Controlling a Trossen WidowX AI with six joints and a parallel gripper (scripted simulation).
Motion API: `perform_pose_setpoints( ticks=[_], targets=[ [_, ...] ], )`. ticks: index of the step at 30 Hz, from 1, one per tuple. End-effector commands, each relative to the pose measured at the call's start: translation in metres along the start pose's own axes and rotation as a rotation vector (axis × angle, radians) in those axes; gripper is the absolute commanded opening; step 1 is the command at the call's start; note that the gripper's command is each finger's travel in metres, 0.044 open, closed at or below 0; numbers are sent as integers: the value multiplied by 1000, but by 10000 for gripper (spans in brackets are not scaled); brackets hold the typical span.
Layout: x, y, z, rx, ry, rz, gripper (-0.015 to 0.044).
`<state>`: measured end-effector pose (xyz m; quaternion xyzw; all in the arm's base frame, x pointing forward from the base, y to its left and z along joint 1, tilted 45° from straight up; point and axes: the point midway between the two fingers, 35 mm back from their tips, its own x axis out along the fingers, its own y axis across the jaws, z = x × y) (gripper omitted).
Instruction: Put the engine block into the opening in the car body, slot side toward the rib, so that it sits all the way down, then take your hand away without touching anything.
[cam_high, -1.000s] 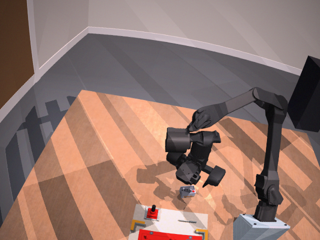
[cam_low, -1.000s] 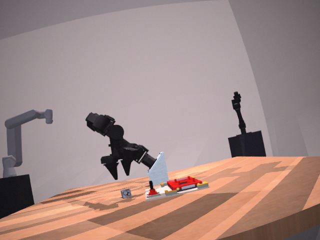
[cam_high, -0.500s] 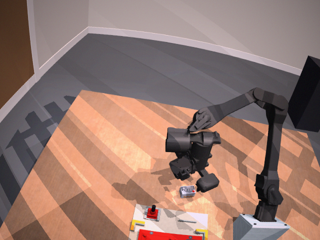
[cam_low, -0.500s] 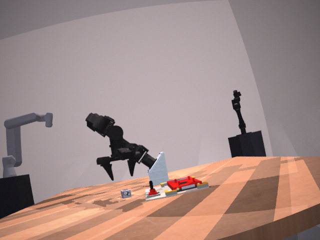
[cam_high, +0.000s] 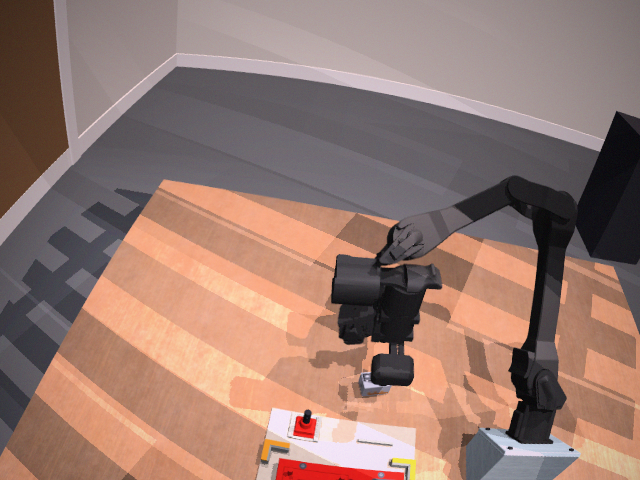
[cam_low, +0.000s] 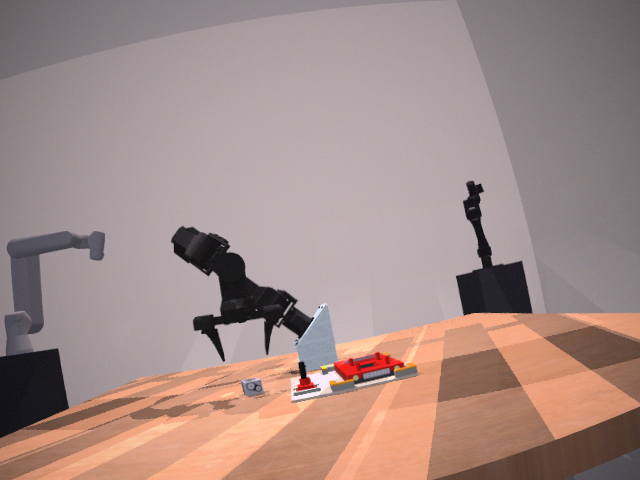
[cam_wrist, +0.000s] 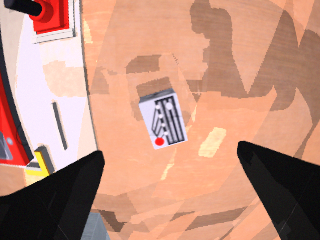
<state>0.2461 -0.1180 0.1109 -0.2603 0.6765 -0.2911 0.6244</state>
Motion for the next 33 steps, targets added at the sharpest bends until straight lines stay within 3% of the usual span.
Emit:
perform_pose_setpoints(
  ticks=[1, 33],
  targets=[
    [2, 1, -1, 123, 2, 4, 440],
    [8, 1, -1, 1234, -3, 19, 440]
  ],
)
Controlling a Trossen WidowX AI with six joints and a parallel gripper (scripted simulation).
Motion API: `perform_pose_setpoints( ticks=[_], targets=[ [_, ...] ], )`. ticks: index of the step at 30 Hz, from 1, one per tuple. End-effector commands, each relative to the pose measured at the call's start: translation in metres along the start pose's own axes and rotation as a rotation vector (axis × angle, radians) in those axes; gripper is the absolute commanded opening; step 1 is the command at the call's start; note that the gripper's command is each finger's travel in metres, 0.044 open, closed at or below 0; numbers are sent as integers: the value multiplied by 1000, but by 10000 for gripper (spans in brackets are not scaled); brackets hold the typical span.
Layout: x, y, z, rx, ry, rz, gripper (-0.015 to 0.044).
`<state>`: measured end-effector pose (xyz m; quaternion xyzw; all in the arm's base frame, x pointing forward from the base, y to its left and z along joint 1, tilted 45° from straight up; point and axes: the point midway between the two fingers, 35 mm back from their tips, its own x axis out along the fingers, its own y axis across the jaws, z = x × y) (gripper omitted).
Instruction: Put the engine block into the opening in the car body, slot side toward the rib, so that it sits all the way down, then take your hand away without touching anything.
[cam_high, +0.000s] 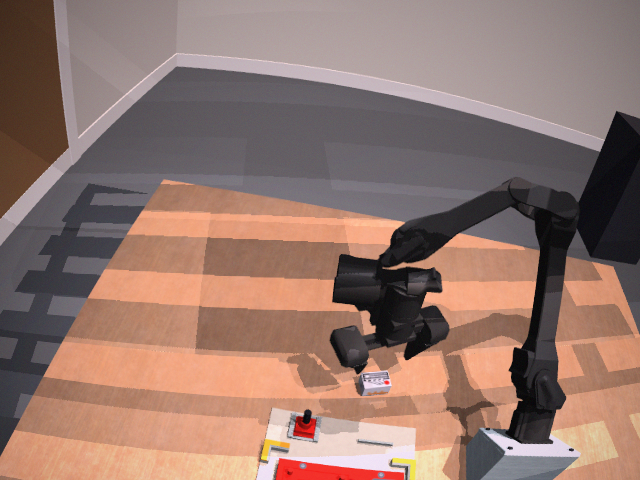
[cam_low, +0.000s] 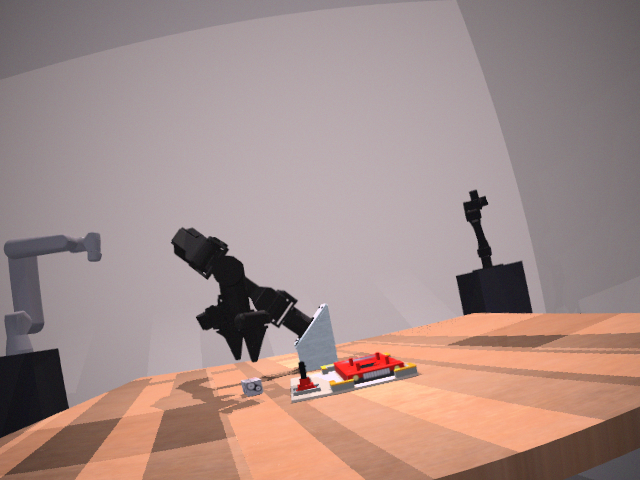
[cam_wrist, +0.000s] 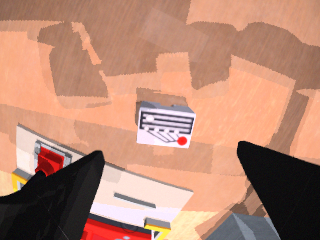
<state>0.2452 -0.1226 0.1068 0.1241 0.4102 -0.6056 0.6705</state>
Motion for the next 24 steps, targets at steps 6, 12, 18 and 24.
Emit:
perform_pose_setpoints(
  ticks=[6, 12, 18, 24],
  targets=[
    [3, -1, -1, 296, 5, 2, 440],
    [4, -1, -1, 504, 6, 5, 440],
    [5, -1, -1, 712, 8, 7, 440],
    [6, -1, -1, 921, 10, 9, 440]
  ],
)
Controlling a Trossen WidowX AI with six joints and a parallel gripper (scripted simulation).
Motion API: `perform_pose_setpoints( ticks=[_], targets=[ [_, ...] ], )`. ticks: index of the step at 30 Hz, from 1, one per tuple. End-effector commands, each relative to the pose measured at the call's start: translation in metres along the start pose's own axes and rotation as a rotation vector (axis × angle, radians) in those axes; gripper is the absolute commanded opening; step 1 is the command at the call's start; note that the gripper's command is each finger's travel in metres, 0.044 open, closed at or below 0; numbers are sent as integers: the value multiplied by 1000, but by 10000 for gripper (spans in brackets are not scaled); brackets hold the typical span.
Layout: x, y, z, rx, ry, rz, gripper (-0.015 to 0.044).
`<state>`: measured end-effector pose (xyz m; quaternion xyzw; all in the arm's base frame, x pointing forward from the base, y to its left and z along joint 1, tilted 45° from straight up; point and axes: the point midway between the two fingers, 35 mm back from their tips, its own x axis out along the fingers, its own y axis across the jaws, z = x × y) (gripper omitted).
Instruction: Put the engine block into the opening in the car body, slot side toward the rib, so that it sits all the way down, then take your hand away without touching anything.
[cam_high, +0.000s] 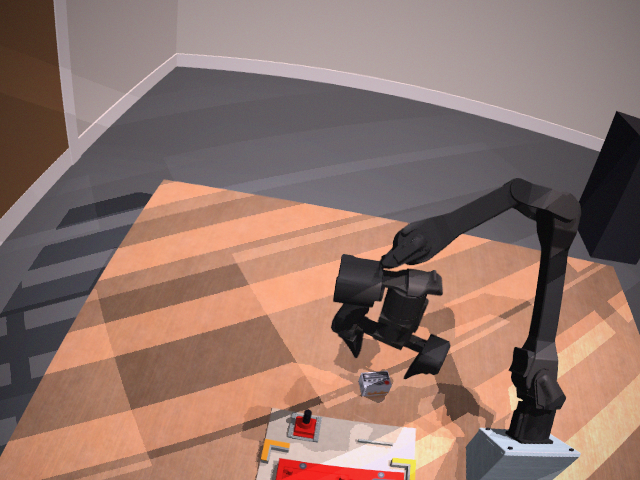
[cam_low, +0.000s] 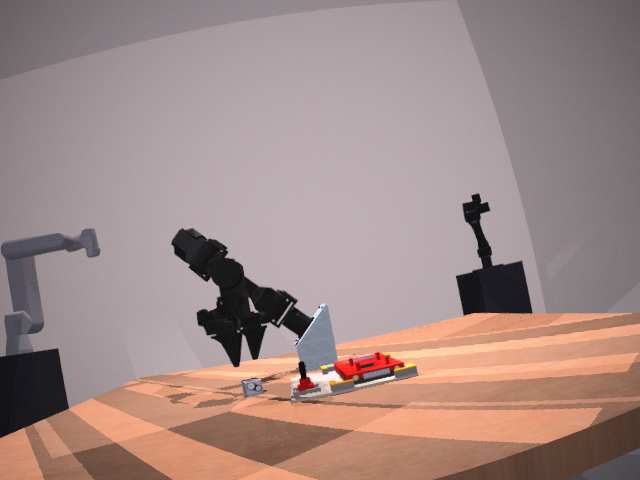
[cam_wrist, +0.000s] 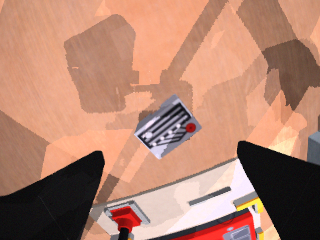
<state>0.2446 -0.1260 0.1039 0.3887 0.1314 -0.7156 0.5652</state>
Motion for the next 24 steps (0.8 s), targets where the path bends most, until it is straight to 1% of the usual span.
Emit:
perform_pose_setpoints(
  ticks=[1, 24],
  targets=[
    [2, -1, 0, 123, 3, -3, 440],
    [6, -1, 0, 915, 14, 0, 440]
  ],
)
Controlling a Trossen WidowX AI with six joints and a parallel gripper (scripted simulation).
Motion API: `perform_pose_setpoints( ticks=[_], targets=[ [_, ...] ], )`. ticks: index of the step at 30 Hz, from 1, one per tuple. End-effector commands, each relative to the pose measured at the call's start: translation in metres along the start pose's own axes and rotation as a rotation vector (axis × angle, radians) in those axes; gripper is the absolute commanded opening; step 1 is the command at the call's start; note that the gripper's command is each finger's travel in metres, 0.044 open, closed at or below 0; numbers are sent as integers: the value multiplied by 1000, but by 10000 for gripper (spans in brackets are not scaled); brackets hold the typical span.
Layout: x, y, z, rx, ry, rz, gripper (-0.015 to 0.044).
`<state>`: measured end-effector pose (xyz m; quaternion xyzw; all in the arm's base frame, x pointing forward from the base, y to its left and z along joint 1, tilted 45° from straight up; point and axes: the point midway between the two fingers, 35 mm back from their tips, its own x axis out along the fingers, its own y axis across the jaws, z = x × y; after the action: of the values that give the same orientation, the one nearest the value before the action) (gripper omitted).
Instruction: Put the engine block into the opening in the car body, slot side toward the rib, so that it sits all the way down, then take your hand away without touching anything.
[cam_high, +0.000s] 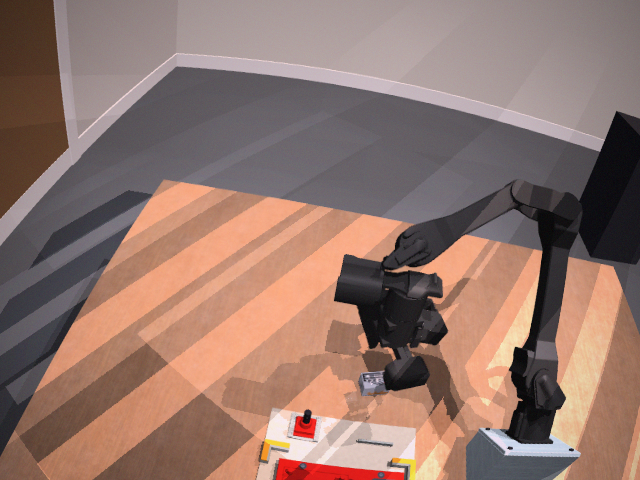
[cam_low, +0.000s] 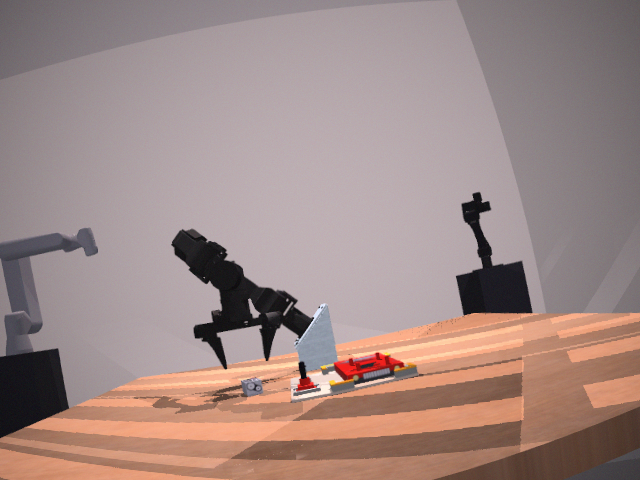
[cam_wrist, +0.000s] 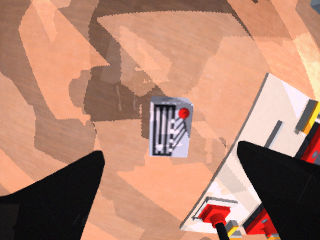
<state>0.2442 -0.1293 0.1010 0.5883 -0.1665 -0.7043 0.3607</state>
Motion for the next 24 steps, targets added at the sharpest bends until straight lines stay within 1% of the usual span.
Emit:
perform_pose_setpoints(
  ticks=[1, 6, 9, 24],
  targets=[
    [1, -1, 0, 101, 0, -4, 440],
    [3, -1, 0, 107, 0, -4, 440],
    [15, -2, 0, 107, 0, -4, 440],
    [35, -2, 0, 107, 0, -4, 440]
  ],
)
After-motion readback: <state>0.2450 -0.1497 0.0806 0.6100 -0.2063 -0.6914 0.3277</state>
